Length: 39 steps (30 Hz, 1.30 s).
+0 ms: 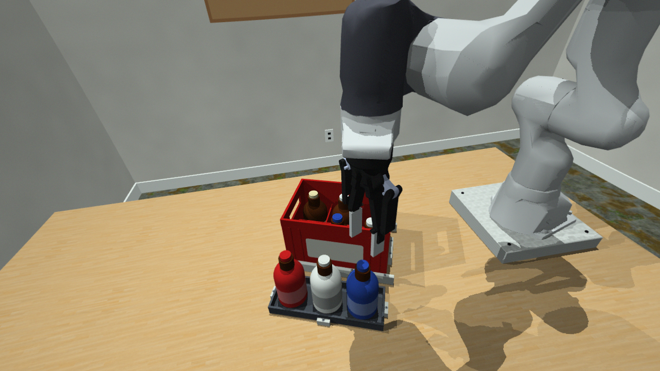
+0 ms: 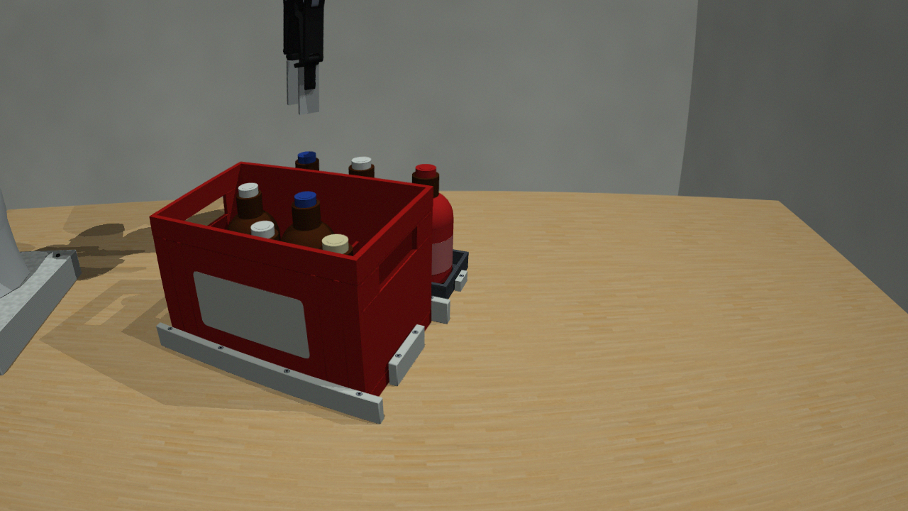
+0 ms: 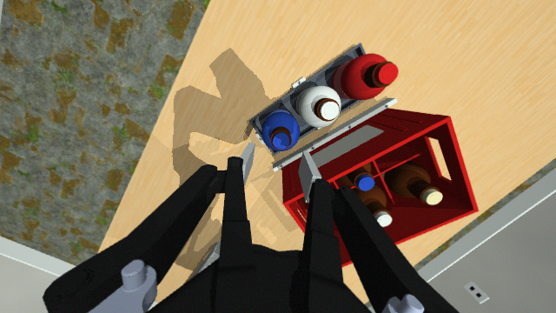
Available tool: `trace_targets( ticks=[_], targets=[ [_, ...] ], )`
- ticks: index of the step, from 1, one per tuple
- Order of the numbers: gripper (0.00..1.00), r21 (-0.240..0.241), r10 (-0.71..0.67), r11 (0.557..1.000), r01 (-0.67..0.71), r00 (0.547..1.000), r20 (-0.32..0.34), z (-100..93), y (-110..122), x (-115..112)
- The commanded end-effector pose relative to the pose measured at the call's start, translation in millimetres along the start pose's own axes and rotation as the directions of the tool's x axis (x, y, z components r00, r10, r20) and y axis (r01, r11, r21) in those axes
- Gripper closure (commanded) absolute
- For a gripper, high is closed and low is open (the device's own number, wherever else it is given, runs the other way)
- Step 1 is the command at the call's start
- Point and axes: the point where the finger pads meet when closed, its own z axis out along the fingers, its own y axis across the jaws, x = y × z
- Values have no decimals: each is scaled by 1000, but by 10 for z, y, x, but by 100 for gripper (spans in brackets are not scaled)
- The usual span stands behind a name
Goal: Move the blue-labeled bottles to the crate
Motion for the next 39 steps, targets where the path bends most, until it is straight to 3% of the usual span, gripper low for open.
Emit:
trace_targets(
  ticks=[1, 20, 39],
  targets=[
    [62, -3, 23, 1000, -23, 1000, 3, 1, 15, -3],
    [62, -3, 23, 1000, -23, 1000, 3, 23, 15, -3],
    [62, -3, 23, 1000, -23, 1000, 3, 205, 16, 0]
  ],
)
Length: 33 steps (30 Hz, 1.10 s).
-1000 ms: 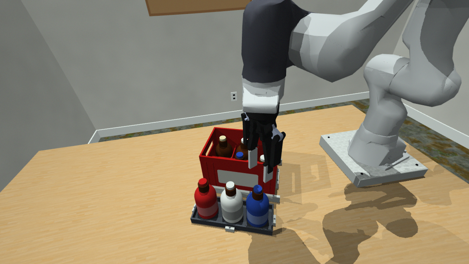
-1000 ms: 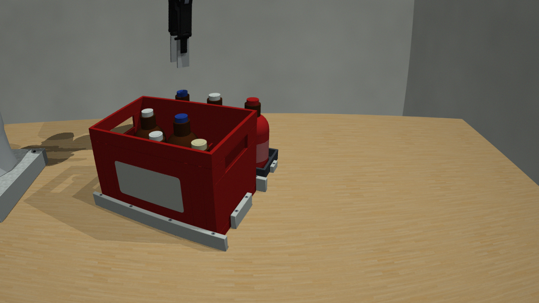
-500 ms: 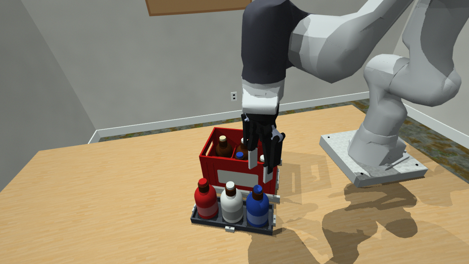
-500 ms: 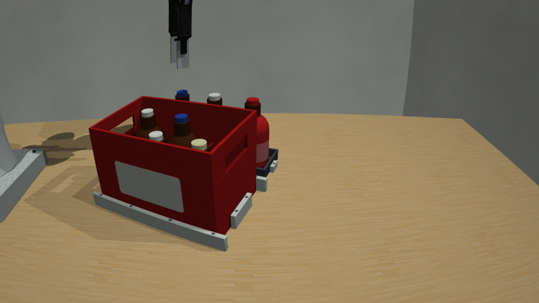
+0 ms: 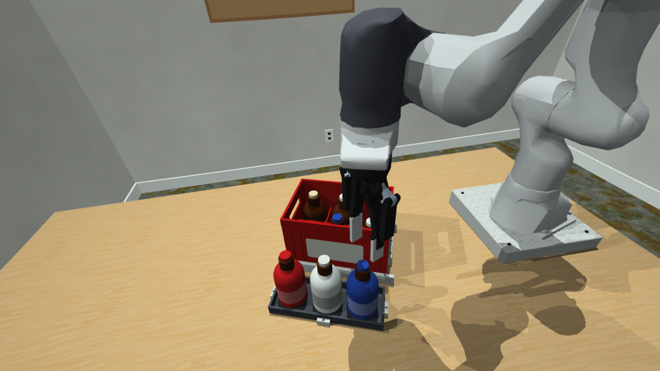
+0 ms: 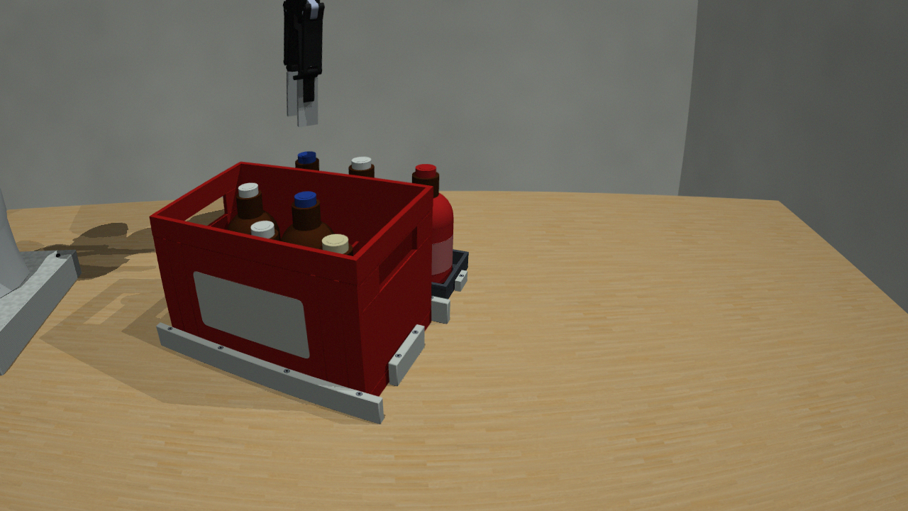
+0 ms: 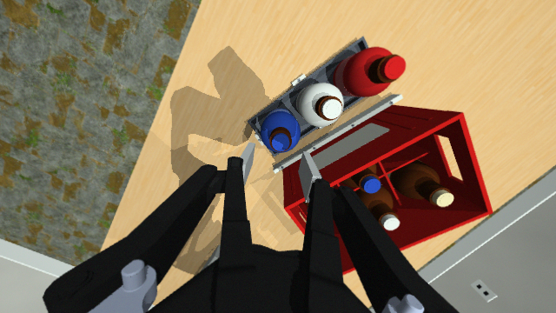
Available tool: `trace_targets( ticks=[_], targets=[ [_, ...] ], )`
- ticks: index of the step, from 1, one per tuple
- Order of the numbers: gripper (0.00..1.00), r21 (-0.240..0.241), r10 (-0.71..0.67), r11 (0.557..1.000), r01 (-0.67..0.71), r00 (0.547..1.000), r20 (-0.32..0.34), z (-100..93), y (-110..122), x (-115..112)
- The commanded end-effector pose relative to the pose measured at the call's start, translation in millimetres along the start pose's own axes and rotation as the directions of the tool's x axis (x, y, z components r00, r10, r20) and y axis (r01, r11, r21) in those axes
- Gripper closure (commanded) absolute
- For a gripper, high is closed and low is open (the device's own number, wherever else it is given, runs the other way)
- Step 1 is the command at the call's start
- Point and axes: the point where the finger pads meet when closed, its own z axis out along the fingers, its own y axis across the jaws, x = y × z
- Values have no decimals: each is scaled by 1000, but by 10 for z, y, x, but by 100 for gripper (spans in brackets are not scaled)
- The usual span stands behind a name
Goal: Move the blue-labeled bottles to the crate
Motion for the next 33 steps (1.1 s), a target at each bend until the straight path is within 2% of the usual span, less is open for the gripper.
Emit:
trace_targets(
  ticks=[1, 12, 33],
  targets=[
    [62, -3, 2, 1000, -2, 1000, -4, 52, 6, 14],
    [62, -3, 2, 1000, -2, 1000, -4, 201, 7, 18],
    [62, -3, 2, 1000, -2, 1000, -4, 299, 8, 20]
  ],
)
